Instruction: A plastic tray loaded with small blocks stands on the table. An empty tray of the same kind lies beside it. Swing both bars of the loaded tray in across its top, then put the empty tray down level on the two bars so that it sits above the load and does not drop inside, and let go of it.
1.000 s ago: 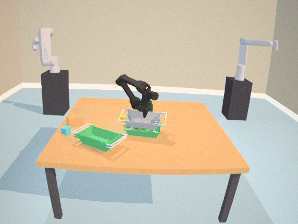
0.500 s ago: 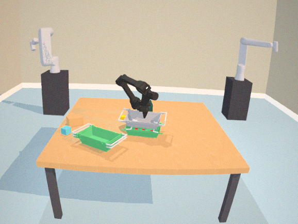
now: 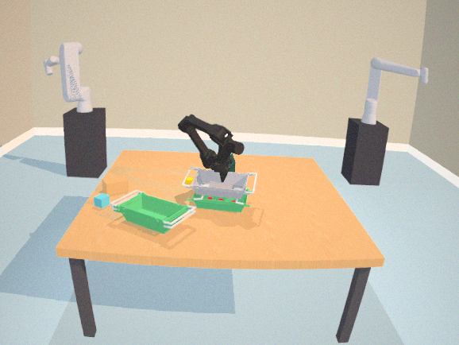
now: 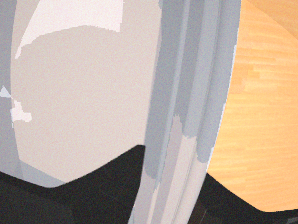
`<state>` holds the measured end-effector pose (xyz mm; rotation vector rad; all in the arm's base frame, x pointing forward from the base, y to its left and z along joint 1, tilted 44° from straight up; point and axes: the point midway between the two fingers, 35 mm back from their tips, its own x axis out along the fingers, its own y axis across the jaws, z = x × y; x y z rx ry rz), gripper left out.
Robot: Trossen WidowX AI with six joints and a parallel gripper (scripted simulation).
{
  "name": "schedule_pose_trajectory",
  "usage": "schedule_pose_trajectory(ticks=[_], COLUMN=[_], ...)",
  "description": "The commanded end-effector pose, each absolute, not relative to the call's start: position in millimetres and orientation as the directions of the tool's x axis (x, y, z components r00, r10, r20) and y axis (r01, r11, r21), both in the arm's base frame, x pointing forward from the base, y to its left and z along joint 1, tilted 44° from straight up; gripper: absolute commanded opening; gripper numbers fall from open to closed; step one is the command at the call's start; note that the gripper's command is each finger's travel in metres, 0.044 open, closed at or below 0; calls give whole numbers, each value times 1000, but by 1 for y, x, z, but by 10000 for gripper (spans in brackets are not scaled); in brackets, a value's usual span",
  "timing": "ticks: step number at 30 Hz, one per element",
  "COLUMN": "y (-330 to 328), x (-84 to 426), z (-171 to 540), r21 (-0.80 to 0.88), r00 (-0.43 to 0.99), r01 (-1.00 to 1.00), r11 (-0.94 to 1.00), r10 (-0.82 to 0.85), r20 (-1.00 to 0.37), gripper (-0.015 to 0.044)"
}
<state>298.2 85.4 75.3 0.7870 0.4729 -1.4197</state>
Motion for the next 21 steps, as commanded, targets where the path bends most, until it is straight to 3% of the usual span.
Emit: schedule_pose_trajectory(ticks=[1, 21], y=[81, 79], x=[294, 294], z=[68, 64], r21=[160, 168], r00=[84, 91], r01=[986, 985], r11=[-49, -45], r10=[-686, -686], r20=[-723, -722], gripper=[0, 0])
